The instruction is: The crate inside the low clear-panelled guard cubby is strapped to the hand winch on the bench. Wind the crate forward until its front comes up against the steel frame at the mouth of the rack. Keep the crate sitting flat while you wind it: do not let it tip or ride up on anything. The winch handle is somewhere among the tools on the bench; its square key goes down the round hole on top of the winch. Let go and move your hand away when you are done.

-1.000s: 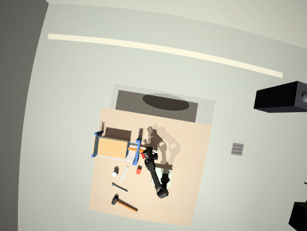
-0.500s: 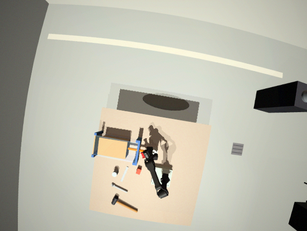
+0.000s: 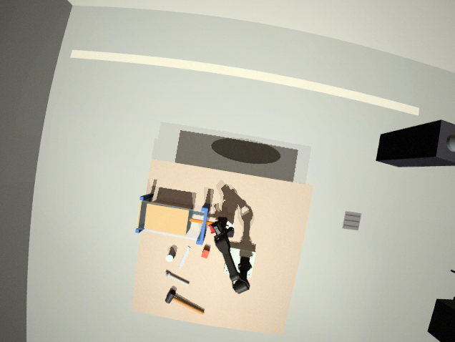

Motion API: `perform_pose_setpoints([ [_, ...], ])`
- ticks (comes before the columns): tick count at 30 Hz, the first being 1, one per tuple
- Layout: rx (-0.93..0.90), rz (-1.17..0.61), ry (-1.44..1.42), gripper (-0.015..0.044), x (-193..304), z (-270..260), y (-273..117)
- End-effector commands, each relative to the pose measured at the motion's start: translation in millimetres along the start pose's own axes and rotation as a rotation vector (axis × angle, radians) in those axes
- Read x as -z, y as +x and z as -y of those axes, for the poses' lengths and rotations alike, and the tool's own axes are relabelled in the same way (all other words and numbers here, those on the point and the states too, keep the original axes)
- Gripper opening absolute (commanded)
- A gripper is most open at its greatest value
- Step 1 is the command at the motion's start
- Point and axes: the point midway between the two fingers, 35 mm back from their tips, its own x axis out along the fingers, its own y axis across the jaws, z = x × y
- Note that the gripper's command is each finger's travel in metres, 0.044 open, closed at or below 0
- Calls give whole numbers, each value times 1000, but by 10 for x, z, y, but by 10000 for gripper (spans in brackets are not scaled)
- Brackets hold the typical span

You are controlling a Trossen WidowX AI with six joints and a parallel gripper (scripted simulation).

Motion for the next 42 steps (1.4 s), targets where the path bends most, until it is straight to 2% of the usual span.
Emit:
perform_pose_setpoints([
  [1,1,8,4,0,-13,-9,37],
  [36,-7,8,58,0,-14,-30,42],
  [42,7,8,-36,0,-15,14,43],
])
